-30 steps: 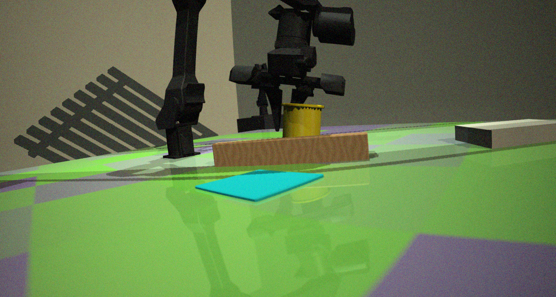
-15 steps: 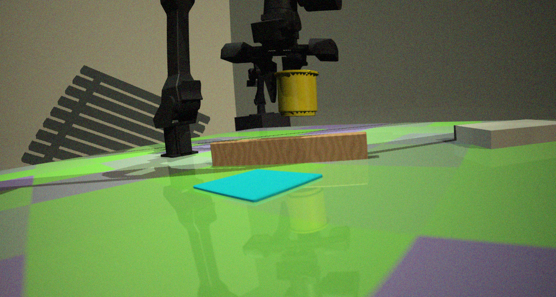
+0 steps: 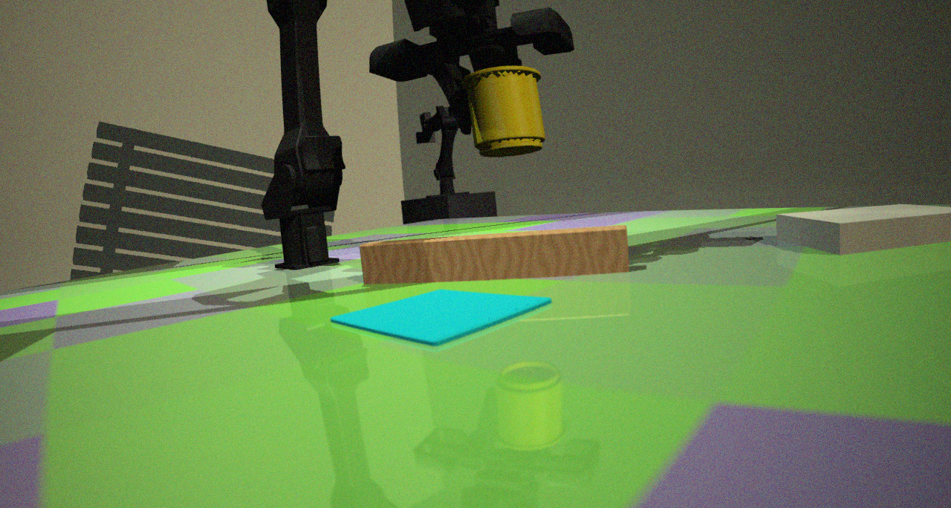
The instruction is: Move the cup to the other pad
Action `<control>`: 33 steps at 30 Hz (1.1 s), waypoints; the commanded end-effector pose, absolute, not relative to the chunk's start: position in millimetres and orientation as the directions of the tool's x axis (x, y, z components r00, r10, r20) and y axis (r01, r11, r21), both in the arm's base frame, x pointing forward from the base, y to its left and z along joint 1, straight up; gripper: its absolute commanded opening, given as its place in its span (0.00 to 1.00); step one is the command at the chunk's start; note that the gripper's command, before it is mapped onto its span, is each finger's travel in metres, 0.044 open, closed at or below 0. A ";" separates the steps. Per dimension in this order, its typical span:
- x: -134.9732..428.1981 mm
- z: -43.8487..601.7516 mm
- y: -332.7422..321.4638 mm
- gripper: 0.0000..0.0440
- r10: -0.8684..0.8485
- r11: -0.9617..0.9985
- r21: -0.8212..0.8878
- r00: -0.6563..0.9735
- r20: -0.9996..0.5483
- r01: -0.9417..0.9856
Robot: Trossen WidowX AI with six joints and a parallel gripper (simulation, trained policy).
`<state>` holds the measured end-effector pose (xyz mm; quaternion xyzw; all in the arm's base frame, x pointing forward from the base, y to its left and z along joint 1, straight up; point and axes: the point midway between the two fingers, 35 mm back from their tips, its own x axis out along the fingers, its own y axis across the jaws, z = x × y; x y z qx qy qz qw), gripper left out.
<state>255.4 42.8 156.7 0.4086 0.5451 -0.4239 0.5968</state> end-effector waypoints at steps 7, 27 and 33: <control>277.7 166.9 17.5 0.00 -0.075 0.226 0.106 0.126 -0.989 0.968; 319.2 152.9 -48.0 0.00 -0.127 0.076 0.203 0.211 -0.969 0.976; 326.3 141.7 -65.0 0.00 -0.141 0.040 0.215 0.218 -0.966 0.976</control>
